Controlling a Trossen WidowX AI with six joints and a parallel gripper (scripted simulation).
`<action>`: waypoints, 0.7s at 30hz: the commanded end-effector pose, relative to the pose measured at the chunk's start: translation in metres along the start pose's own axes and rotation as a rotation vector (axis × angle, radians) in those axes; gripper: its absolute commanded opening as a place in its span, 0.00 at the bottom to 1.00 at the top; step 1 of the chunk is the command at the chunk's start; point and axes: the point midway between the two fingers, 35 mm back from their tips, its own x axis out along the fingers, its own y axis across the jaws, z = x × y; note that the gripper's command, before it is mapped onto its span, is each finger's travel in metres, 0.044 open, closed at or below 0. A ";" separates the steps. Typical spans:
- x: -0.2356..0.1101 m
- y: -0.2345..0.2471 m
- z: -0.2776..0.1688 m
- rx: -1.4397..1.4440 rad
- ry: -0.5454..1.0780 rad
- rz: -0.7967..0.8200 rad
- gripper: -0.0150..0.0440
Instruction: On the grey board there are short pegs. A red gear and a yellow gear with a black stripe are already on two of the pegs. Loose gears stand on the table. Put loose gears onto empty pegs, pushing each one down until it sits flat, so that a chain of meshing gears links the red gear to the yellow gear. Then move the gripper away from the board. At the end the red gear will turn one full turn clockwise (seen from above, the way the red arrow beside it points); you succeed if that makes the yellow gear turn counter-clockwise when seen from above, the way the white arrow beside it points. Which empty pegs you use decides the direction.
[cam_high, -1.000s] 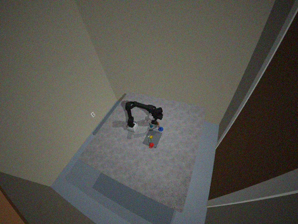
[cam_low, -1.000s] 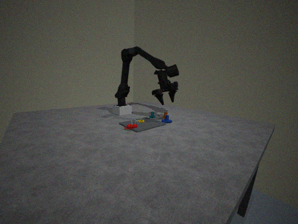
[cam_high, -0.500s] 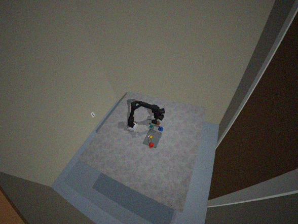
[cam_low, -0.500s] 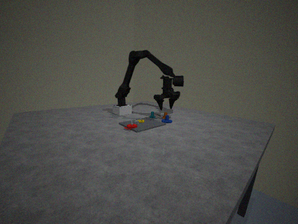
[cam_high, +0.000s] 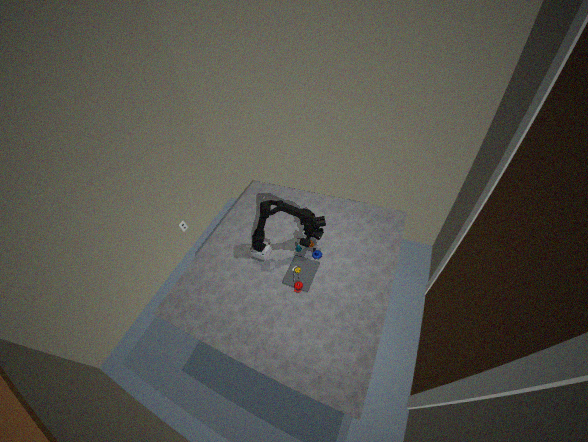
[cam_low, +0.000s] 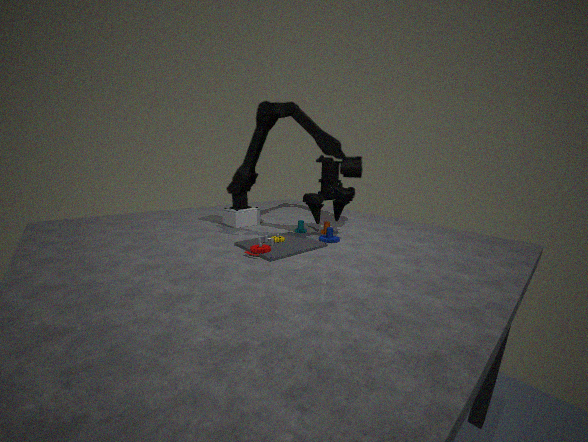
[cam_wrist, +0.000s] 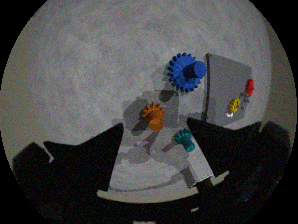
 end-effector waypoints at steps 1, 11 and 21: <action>0.007 0.000 -0.001 0.005 0.006 0.001 1.00; 0.011 0.000 -0.001 0.005 0.006 0.001 0.82; 0.011 0.000 -0.001 0.005 0.006 0.001 0.38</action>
